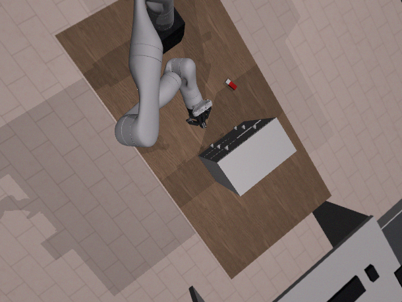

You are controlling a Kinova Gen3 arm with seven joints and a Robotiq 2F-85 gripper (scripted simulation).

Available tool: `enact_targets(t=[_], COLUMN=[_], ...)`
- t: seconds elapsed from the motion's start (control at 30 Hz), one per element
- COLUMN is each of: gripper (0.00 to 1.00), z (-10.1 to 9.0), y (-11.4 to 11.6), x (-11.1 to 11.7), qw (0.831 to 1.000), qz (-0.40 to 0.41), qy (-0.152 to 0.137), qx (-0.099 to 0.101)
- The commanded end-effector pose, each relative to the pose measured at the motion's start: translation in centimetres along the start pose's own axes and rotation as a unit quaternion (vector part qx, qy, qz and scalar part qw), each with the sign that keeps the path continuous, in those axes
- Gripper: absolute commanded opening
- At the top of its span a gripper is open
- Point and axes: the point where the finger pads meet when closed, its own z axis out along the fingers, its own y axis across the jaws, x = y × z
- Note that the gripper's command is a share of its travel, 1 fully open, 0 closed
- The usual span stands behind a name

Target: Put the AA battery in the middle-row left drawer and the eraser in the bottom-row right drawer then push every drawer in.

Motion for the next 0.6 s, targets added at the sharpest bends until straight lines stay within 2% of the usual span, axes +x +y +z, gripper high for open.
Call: enact_targets(t=[0.0,0.57], gripper=[0.0,0.0], z=[0.3,1.4], y=[-0.3,-0.3], x=[-0.8,-1.0], qw=[1.0,0.999], qz=[0.004,0.004], qy=[0.001,0.046], qx=[0.002,0.002])
